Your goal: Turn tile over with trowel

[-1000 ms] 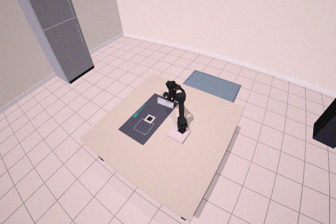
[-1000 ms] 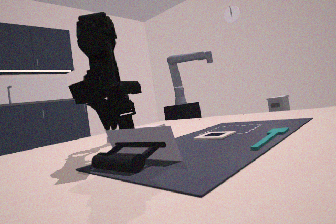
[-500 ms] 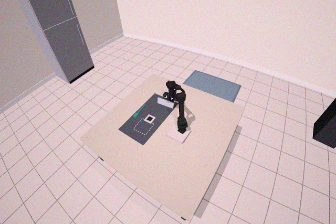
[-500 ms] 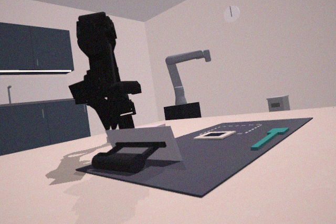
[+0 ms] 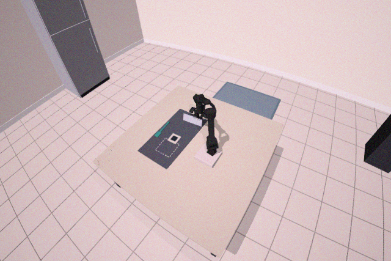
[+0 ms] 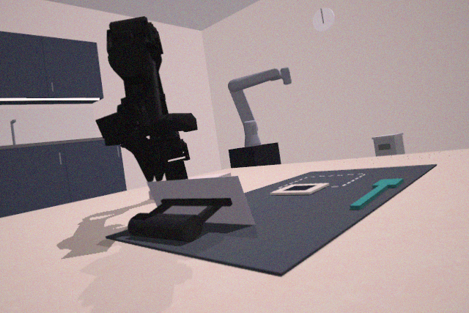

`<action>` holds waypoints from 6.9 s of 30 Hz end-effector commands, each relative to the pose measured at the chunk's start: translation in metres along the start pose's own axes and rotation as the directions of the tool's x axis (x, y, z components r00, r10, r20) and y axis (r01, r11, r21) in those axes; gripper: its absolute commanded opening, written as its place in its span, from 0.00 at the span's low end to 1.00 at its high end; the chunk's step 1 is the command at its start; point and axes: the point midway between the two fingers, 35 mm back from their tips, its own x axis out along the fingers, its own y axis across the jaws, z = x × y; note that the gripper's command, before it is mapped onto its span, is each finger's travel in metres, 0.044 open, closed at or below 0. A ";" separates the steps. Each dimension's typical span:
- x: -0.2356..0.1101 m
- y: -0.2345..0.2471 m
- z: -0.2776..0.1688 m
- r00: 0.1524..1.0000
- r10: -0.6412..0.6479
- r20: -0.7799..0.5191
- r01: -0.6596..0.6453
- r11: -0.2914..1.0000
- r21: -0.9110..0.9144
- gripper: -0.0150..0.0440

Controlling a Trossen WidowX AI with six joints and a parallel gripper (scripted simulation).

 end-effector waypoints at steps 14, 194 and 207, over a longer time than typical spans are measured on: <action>0.002 0.000 -0.001 1.000 -0.004 -0.004 0.004 1.000 0.001 0.42; 0.011 -0.006 -0.057 1.000 -0.004 -0.003 -0.003 0.002 -1.000 0.42; 0.011 -0.005 -0.059 1.000 -0.004 -0.004 -0.004 0.002 -1.000 0.25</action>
